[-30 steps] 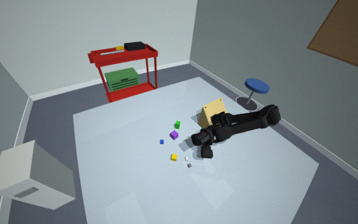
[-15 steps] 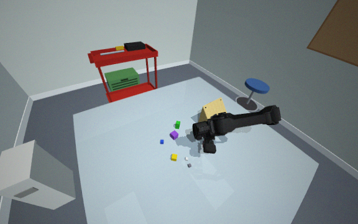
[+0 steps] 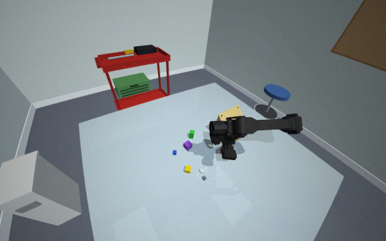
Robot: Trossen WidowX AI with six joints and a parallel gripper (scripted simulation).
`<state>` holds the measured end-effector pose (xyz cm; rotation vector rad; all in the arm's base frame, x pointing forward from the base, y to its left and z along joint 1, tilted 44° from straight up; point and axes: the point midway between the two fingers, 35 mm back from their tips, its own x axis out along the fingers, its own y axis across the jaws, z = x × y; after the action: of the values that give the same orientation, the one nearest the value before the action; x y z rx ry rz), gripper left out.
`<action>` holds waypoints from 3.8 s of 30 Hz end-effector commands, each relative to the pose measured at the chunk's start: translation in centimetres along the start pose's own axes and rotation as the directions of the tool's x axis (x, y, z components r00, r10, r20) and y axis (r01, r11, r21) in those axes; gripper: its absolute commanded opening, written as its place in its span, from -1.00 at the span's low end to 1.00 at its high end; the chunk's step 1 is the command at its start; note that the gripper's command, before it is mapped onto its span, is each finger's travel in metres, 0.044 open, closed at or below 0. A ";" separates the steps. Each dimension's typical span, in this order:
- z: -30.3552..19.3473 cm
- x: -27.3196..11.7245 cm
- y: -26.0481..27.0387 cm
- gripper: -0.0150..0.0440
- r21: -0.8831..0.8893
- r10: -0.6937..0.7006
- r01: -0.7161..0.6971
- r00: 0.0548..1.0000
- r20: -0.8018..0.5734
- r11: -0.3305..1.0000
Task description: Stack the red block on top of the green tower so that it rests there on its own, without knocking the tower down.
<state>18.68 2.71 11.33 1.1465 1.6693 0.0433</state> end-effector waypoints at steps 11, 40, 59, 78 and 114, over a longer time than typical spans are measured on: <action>3.2 -1.0 -1.3 -0.49 0.004 -0.013 0.013 1.000 0.010 1.000; 13.9 -1.8 -10.8 -0.49 0.008 -0.027 0.027 0.999 0.020 1.000; 17.8 -0.7 -17.0 -0.49 -0.002 -0.013 0.013 1.000 0.009 1.000; 17.6 4.4 -16.8 -0.49 -0.003 -0.011 0.011 1.000 0.009 1.000; 17.6 5.7 -16.9 -0.49 -0.003 -0.011 0.011 1.000 0.008 1.000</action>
<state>21.08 -10.88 -9.52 1.1293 1.6703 0.0353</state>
